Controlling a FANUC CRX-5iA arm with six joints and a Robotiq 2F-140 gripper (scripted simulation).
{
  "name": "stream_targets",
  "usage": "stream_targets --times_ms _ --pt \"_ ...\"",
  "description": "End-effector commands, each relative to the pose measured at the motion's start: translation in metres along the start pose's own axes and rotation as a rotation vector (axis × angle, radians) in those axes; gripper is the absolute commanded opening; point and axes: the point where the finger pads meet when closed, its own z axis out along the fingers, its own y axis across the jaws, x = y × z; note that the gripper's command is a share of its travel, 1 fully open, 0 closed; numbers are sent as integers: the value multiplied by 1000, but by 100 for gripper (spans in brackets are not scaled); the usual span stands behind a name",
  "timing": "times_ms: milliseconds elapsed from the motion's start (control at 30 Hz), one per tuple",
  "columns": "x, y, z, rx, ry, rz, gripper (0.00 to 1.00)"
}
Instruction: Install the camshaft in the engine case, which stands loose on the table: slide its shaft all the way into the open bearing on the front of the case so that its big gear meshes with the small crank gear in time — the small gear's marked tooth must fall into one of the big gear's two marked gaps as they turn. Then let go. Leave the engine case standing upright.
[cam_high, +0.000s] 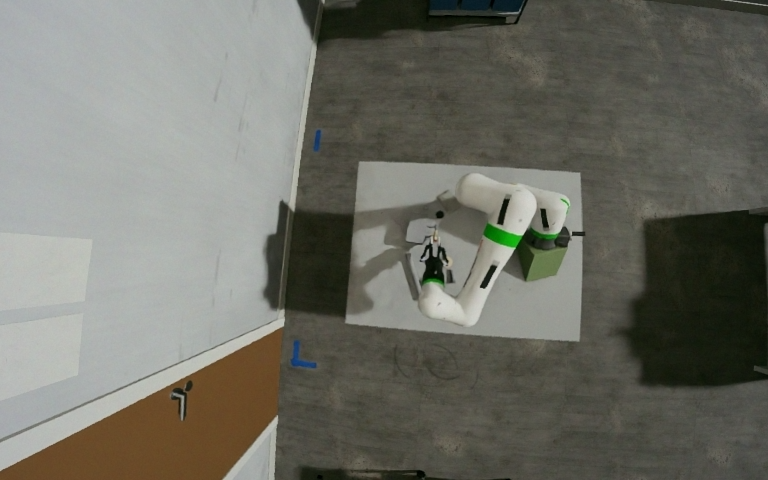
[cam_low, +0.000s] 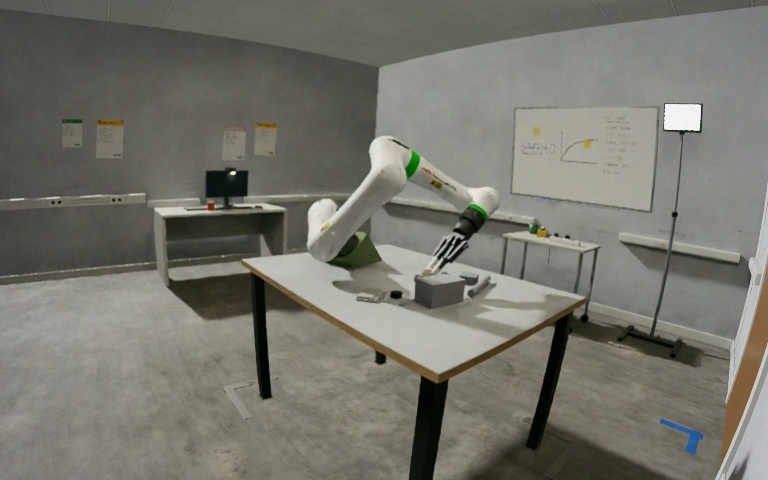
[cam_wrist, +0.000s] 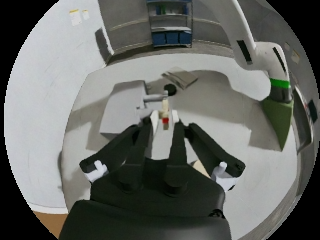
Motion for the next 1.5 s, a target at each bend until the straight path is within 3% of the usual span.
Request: stream_targets --times_ms 0,333,1033,1467 --pt "0 0 -1 1 -1 1 27" --pt "0 0 -6 1 -1 1 27" --pt "1 0 -47 1 -1 1 27" --pt "1 0 -51 1 -1 1 27"
